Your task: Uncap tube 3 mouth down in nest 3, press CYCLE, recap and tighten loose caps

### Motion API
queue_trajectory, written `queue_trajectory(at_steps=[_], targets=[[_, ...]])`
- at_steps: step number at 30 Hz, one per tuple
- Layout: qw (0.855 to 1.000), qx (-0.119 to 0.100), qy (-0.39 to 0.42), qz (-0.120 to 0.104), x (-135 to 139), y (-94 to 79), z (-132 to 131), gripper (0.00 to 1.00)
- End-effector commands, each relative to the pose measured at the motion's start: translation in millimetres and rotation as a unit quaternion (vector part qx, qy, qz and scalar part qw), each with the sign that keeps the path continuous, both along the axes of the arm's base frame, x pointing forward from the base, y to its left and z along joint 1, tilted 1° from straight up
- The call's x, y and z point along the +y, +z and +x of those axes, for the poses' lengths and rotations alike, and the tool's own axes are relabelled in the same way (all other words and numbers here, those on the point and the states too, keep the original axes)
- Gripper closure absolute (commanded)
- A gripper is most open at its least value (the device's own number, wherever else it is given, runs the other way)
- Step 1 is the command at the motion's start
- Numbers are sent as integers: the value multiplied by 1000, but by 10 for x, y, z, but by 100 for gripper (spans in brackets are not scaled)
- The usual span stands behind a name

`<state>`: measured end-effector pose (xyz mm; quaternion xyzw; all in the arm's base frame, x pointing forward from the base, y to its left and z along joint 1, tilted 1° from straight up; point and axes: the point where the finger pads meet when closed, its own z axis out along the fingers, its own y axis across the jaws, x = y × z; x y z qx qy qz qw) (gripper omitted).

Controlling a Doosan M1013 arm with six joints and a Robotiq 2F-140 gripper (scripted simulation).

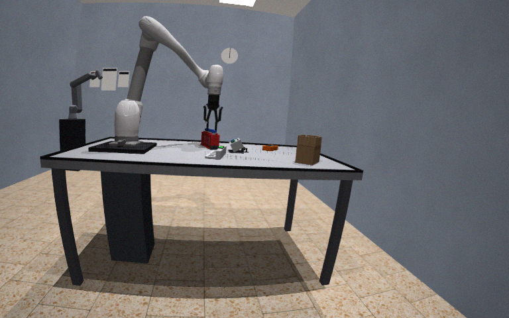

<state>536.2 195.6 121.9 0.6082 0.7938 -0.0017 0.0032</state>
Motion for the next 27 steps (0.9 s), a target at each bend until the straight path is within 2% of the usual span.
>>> queue_trajectory(at_steps=[1,4,6,7,8,14,15,27], targets=[[990,1,139,11,8,-11,22,59],[973,0,229,10,7,-11,20,59],[973,0,229,10,7,-11,20,59],[960,0,279,11,7,-11,19,59],[953,0,302,11,7,-11,19,59],[953,1,302,9,9,-1,13,59],[953,1,302,9,9,-1,13,70],[953,1,302,9,9,-1,13,70]])
